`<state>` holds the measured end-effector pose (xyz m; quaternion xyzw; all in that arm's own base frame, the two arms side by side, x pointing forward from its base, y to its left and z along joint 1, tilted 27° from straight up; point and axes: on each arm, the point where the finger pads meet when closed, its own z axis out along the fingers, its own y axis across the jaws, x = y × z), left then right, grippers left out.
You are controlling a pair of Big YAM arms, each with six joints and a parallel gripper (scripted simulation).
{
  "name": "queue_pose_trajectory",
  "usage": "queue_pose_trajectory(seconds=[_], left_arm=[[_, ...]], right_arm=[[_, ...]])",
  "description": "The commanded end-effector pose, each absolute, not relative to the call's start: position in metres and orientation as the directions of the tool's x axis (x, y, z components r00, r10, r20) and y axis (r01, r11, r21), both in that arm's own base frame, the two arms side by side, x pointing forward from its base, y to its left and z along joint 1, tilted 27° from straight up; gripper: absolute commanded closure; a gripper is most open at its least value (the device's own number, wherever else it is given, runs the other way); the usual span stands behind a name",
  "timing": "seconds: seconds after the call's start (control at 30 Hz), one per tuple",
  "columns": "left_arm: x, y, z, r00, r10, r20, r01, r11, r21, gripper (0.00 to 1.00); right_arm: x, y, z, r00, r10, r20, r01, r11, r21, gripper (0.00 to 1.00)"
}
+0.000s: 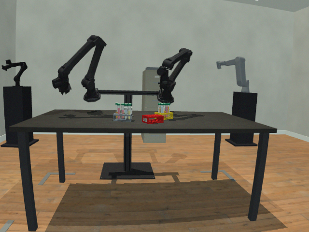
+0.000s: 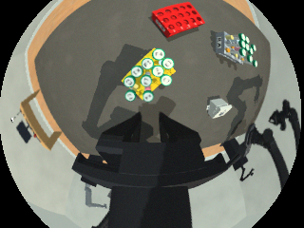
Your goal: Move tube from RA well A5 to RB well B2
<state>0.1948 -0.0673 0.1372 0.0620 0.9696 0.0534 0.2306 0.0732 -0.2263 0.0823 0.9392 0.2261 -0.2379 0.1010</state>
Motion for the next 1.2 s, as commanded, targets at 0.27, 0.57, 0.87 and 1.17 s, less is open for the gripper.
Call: queue_pose_trajectory(seconds=[0.27,0.57,0.87,1.17], left_arm=[[0.187,-0.059,0.132,-0.883,0.182,-0.432,0.13,0.98,0.147,0.7],[0.202,-0.07,0.16,-0.865,0.147,-0.48,0.103,0.988,0.116,0.7],[0.201,-0.061,0.124,-0.888,0.162,-0.43,0.109,0.983,0.145,0.7],[0.207,-0.059,0.111,-0.888,0.162,-0.43,0.109,0.983,0.146,0.7]], right_arm=[[0.077,-0.232,0.088,0.79,0.369,-0.489,0.471,-0.876,0.1,0.7],[0.077,-0.232,0.088,0.79,0.369,-0.489,0.471,-0.876,0.1,0.7],[0.077,-0.232,0.088,0.79,0.369,-0.489,0.471,-0.876,0.1,0.7],[0.077,-0.232,0.088,0.79,0.369,-0.489,0.471,-0.876,0.1,0.7]])
